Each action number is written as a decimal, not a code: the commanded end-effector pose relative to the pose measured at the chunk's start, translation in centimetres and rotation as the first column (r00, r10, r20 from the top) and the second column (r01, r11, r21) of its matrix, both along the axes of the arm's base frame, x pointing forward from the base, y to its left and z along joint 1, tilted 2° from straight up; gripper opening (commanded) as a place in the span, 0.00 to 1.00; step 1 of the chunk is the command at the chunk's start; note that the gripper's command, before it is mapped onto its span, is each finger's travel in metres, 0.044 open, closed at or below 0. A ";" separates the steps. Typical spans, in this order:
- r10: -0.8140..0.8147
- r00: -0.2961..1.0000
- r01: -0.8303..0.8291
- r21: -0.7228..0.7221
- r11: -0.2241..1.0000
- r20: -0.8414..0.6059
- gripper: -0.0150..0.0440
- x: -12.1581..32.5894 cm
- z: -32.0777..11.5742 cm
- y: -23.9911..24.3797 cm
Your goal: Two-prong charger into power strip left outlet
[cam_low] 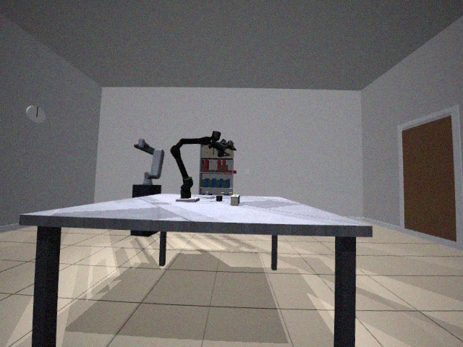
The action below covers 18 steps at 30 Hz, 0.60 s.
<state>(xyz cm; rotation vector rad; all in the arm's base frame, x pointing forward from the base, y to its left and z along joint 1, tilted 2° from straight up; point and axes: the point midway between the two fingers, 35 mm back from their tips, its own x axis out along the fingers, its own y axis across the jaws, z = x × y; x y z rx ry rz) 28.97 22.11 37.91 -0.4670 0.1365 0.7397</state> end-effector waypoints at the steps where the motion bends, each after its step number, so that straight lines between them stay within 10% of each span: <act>1: -0.033 0.991 0.007 -0.197 0.980 -0.126 1.00 1.5 -6.7 -0.8; 18: -0.150 0.828 -0.299 -0.651 0.698 -0.541 1.00 -1.4 -24.5 -7.8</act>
